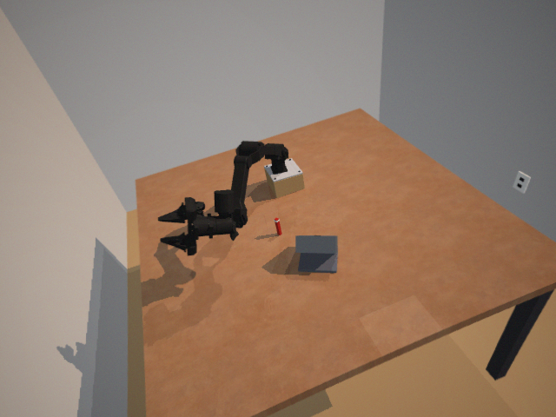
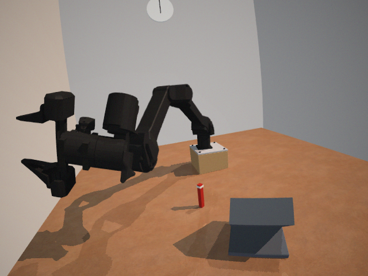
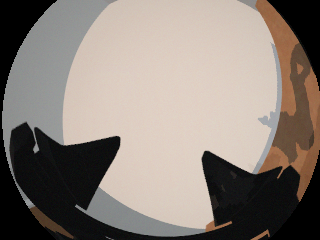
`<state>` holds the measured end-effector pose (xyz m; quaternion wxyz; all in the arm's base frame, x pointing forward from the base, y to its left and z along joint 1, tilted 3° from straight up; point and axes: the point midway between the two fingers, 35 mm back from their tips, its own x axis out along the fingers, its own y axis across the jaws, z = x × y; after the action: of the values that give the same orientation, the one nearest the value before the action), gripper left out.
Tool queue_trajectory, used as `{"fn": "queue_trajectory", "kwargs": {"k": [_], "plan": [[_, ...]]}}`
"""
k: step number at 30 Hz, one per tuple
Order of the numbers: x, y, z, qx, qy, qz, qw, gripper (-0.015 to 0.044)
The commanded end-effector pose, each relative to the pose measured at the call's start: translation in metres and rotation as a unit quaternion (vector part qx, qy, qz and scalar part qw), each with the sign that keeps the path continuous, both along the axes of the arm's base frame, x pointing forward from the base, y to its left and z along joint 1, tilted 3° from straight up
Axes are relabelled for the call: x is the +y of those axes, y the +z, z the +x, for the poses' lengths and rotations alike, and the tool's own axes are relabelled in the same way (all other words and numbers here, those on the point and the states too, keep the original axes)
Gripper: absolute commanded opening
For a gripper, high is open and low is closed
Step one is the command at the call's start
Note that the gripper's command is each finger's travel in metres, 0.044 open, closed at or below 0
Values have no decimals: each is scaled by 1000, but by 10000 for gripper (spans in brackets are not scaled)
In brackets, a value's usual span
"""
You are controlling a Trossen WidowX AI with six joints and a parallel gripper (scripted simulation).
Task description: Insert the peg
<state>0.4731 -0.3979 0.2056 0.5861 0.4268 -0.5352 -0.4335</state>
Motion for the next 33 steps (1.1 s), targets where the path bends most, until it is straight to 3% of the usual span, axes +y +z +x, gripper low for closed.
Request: {"fn": "queue_trajectory", "kwargs": {"k": [1,19,33], "plan": [[0,0,0,1,1,1,1000,426],[33,-24,40,92,141,96,981,440],[75,-61,45,152,233,213,937,440]]}}
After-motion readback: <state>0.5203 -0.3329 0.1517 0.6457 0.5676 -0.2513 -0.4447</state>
